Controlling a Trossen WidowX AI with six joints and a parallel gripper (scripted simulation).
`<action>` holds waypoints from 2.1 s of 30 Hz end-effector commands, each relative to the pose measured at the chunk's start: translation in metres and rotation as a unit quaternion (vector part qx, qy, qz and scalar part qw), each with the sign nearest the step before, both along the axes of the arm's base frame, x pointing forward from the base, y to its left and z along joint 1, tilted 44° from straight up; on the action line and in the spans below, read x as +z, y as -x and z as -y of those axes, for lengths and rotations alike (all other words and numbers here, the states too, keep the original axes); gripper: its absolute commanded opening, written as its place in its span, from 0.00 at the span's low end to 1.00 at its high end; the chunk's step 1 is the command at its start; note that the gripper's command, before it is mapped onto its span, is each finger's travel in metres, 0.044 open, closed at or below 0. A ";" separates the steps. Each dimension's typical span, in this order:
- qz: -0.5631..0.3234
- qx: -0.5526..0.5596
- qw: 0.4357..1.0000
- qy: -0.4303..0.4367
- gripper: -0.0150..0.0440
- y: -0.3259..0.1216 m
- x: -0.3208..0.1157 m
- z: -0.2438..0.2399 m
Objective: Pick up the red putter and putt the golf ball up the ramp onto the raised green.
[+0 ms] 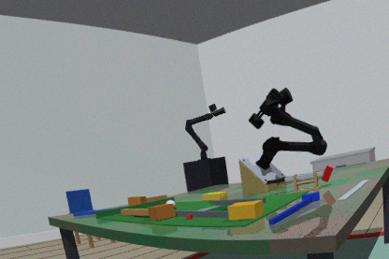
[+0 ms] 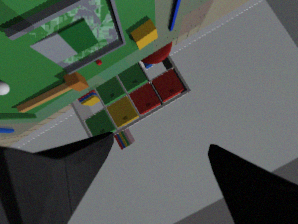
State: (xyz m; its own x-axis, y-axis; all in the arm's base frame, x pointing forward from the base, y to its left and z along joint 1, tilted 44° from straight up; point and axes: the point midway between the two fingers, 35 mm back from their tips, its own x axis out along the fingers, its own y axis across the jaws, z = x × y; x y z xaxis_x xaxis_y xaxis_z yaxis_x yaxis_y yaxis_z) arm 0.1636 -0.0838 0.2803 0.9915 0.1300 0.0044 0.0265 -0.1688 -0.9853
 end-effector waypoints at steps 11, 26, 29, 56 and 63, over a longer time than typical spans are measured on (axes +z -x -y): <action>-0.071 0.091 0.971 -0.208 1.00 -0.061 -0.025 0.006; -0.343 0.197 0.847 -0.355 1.00 -0.107 -0.101 -0.075; -0.394 0.213 0.819 -0.359 1.00 -0.105 -0.112 -0.092; -0.605 0.280 0.669 -0.328 1.00 -0.070 -0.140 -0.170; -0.605 0.280 0.669 -0.329 1.00 -0.075 -0.155 -0.185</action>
State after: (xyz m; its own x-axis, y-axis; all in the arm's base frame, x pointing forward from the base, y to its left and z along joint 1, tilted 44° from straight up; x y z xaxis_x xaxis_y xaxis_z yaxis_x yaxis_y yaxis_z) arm 0.2380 0.0937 0.1342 0.1269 0.8473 -0.5157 -0.9767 0.0159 -0.2141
